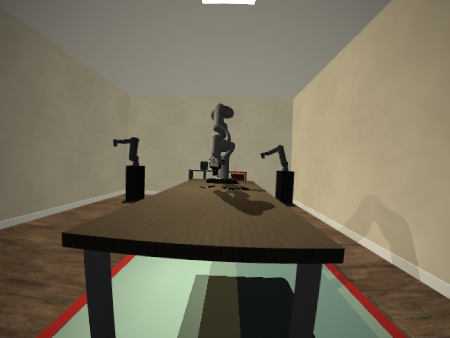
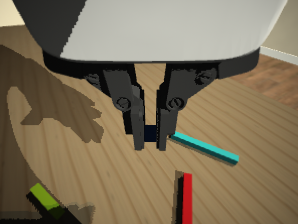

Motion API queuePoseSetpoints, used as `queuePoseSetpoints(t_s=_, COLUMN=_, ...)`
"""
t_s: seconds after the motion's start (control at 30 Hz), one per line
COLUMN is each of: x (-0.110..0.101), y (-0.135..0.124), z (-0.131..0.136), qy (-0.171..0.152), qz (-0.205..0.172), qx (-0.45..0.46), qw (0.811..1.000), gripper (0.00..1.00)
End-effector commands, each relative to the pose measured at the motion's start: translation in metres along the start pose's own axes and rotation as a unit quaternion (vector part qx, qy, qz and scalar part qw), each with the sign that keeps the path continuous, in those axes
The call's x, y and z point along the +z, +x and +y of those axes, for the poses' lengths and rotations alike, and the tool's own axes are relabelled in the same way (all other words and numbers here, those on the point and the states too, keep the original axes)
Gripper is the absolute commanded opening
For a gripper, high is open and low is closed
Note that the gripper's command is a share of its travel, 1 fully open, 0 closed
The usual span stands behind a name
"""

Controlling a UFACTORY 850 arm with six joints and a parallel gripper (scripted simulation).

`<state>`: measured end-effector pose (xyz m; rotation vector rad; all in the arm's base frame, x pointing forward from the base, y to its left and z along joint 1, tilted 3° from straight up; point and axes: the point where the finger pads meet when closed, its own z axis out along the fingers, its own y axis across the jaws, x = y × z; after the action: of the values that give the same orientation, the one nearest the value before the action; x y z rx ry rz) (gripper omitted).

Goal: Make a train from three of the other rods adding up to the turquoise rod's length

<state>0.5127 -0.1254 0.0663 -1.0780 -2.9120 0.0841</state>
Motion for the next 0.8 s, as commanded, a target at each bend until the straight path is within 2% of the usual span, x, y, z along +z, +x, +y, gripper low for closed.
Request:
queuePoseSetpoints(t_s=0.0, x=-0.001, y=0.003, z=0.001, qy=-0.011, qz=0.006, qx=-0.083, qw=0.997, gripper=0.04)
queuePoseSetpoints(t_s=0.23, x=-0.001, y=0.007, z=0.002, qy=-0.011, qz=0.005, qx=-0.176, qw=0.984, gripper=0.04)
queuePoseSetpoints(t_s=0.47, x=-0.001, y=0.011, z=0.002, qy=-0.012, qz=0.004, qx=-0.274, qw=0.962, gripper=0.04)
queuePoseSetpoints(t_s=0.53, x=-0.001, y=0.011, z=0.002, qy=-0.012, qz=0.004, qx=-0.274, qw=0.962, gripper=0.04)
queuePoseSetpoints(t_s=0.57, x=-0.001, y=0.013, z=0.002, qy=-0.012, qz=0.004, qx=-0.314, qw=0.949, gripper=0.04)
queuePoseSetpoints(t_s=0.77, x=-0.001, y=0.016, z=0.003, qy=-0.012, qz=0.003, qx=-0.389, qw=0.921, gripper=0.04)
